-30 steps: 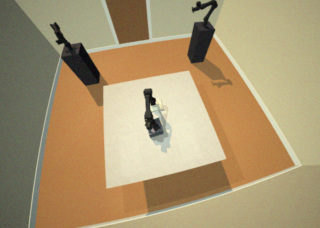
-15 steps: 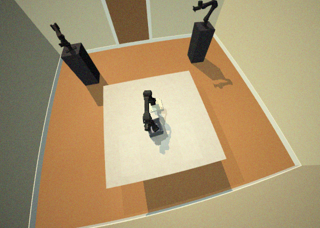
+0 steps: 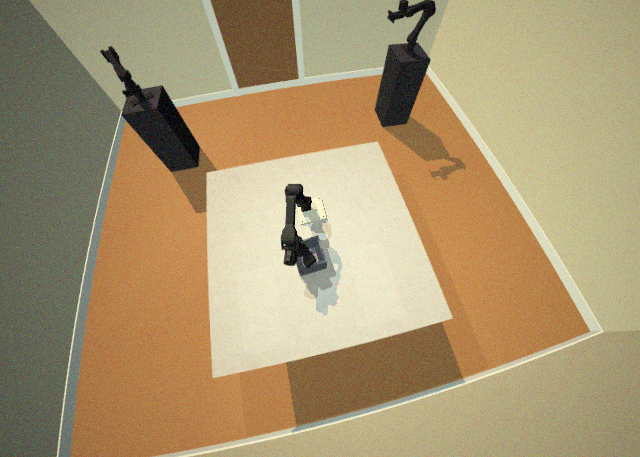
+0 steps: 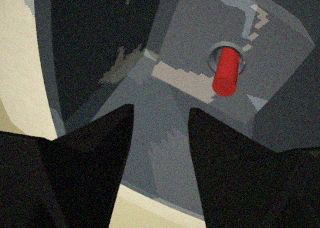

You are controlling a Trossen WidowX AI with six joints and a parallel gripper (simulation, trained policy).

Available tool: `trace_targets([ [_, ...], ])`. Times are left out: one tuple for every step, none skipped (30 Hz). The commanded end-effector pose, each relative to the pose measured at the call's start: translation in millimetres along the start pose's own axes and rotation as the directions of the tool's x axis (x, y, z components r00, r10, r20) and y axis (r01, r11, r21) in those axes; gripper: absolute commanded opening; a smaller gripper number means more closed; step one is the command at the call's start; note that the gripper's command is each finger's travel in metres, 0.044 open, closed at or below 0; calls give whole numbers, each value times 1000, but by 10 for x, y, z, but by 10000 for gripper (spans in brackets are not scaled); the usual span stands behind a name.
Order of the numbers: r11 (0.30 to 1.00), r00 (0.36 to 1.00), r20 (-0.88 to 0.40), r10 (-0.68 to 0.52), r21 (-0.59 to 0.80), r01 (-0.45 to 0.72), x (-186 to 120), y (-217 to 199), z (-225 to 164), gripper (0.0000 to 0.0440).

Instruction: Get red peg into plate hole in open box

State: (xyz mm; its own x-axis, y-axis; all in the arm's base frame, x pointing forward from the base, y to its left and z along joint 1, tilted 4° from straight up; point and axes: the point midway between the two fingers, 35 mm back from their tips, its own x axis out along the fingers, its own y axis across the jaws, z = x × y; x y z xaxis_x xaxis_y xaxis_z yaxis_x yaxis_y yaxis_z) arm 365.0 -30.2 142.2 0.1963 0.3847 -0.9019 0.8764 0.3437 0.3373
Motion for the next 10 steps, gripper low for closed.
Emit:
trace_targets([
  [999,999,-13,31,-13,-31,-58,63,13,135],
  [999,999,-18,40,-16,-40,-73,79,15,135],
  [999,999,-22,49,-19,-49,-87,94,17,135],
  [998,998,-26,57,-22,-57,-100,108,20,135],
  [998,997,-30,65,-25,-66,-112,122,24,134],
  [997,997,-35,72,-29,-73,-123,135,27,134],
  [996,996,-38,80,-32,-81,-134,148,32,134],
  [995,995,-42,87,-36,-88,-143,160,36,134],
  [995,995,-46,93,-39,-95,-151,171,41,134],
  [994,994,-50,100,-43,-102,-159,183,47,134],
])
